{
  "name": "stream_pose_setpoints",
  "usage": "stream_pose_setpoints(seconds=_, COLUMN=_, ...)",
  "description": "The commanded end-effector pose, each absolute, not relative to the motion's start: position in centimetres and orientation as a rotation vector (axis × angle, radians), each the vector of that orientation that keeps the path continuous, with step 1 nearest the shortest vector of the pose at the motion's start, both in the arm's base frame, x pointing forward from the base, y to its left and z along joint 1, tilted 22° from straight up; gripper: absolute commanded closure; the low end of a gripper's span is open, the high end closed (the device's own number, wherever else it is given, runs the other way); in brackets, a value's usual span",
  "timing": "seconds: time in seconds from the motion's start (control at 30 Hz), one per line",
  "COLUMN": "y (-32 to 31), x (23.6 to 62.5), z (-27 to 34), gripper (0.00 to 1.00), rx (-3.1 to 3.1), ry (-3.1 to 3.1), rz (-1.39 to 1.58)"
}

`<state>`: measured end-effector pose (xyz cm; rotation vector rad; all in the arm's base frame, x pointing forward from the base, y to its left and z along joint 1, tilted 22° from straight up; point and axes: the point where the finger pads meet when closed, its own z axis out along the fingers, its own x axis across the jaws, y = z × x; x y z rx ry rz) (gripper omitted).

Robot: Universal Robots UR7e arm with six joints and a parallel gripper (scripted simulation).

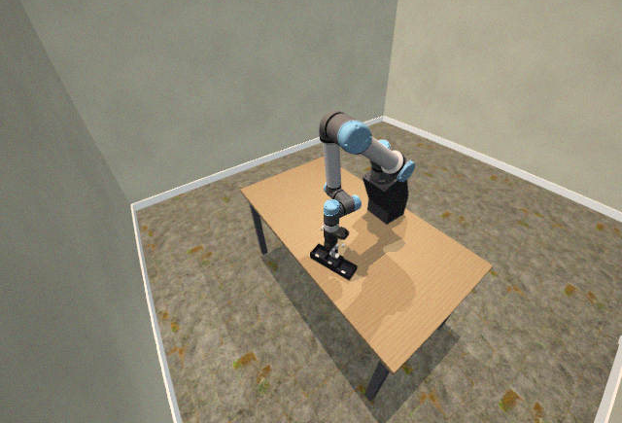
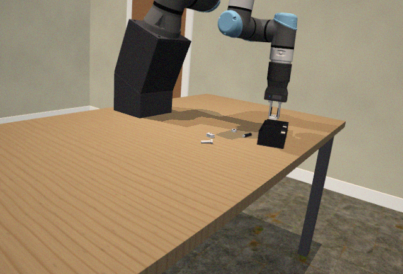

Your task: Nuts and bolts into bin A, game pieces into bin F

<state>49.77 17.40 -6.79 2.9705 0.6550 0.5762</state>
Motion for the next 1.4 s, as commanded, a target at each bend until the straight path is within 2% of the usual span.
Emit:
stream_pose_setpoints(seconds=0.0, y=17.6, x=50.1, z=-6.5, gripper=0.51, rx=2.966, ry=0.667, rz=0.585)
stream_pose_setpoints(seconds=1.37, y=17.7, x=52.1, z=-11.3, gripper=0.51, rx=2.966, ry=0.665, rz=0.586)
